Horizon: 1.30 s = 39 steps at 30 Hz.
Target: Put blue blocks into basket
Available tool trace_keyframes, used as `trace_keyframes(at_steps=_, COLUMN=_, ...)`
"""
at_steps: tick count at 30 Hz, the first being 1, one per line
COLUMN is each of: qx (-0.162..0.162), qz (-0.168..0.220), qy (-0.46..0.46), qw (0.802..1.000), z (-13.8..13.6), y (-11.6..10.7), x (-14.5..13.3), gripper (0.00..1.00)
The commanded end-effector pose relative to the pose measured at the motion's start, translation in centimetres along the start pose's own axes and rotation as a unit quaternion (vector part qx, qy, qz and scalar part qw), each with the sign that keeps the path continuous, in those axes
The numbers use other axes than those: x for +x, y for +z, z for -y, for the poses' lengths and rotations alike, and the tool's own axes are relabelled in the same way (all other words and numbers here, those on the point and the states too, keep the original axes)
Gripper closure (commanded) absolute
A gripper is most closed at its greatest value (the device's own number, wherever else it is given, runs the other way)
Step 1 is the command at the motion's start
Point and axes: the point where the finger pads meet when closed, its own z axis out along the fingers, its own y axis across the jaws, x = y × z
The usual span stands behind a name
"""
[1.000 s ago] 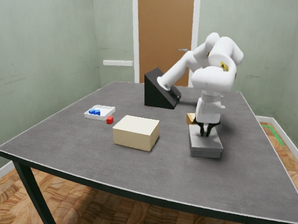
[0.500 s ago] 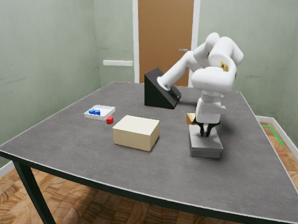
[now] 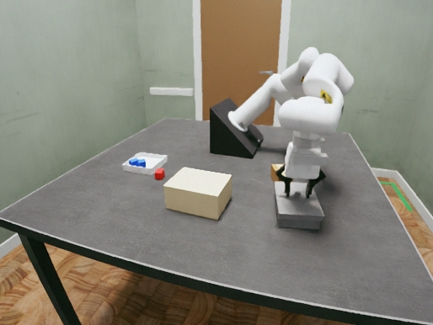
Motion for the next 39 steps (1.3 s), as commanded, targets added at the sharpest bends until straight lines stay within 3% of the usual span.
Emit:
trace_keyframes(at_steps=1, qx=0.0, qz=-0.001, qy=0.0, qw=1.0, z=0.02, y=-0.12, x=0.07, gripper=0.0)
trace_keyframes(at_steps=39, qx=0.0, qz=-0.001, qy=0.0, qw=1.0, z=0.02, y=-0.69, x=0.07, gripper=0.0)
